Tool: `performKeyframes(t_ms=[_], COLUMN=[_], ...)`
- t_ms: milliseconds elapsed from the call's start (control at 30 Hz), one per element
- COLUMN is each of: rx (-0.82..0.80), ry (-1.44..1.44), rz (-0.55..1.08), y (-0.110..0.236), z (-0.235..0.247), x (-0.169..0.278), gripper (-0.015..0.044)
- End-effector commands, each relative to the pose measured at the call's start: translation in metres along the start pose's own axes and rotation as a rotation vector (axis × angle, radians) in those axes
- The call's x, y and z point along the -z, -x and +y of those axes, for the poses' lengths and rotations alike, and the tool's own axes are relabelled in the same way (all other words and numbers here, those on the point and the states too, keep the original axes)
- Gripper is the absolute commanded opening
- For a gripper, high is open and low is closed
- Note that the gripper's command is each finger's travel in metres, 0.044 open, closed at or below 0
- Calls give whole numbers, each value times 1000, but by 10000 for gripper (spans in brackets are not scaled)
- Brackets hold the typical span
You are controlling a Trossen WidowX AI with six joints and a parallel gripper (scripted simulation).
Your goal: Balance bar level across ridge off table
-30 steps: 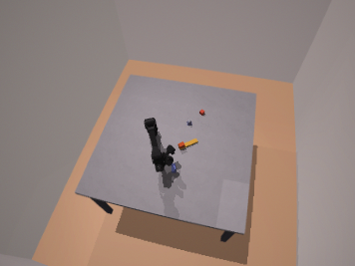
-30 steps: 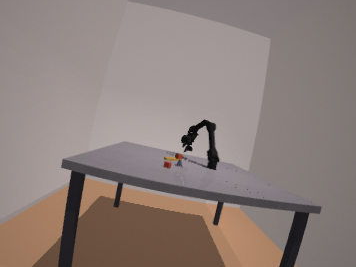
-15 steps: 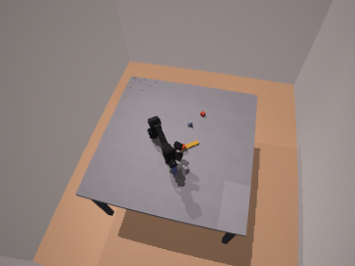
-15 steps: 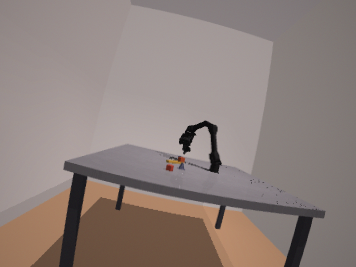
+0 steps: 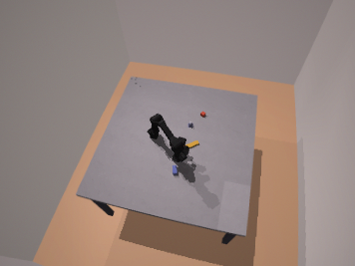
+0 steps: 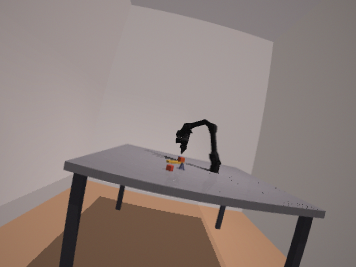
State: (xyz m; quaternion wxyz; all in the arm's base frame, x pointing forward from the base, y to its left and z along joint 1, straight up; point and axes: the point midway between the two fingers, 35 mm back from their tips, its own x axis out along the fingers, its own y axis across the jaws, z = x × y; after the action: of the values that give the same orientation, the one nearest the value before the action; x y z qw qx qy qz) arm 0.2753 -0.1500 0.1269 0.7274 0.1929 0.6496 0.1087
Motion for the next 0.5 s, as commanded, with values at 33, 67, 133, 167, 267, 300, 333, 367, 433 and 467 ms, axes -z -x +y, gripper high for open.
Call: performKeyframes(t_ms=[33,67,133,167,267,300,333,367,433,467], rx=[52,62,82,92,122,132,142,152,172,182], ry=[99,118,158,177,236,256,276,295,335,355], rz=[34,41,56,63,84,91,97,104,116,122], y=[-3,-4,-6,-7,-10,-10,-11,-12,-14,-14], z=[13,15,21,24,33,36,39,42,48,51], x=[-6,-8,-10,-11,-14,-15,-16,-17,-19,-20], gripper=[315,315,315,315,315,315,315,315,315,315])
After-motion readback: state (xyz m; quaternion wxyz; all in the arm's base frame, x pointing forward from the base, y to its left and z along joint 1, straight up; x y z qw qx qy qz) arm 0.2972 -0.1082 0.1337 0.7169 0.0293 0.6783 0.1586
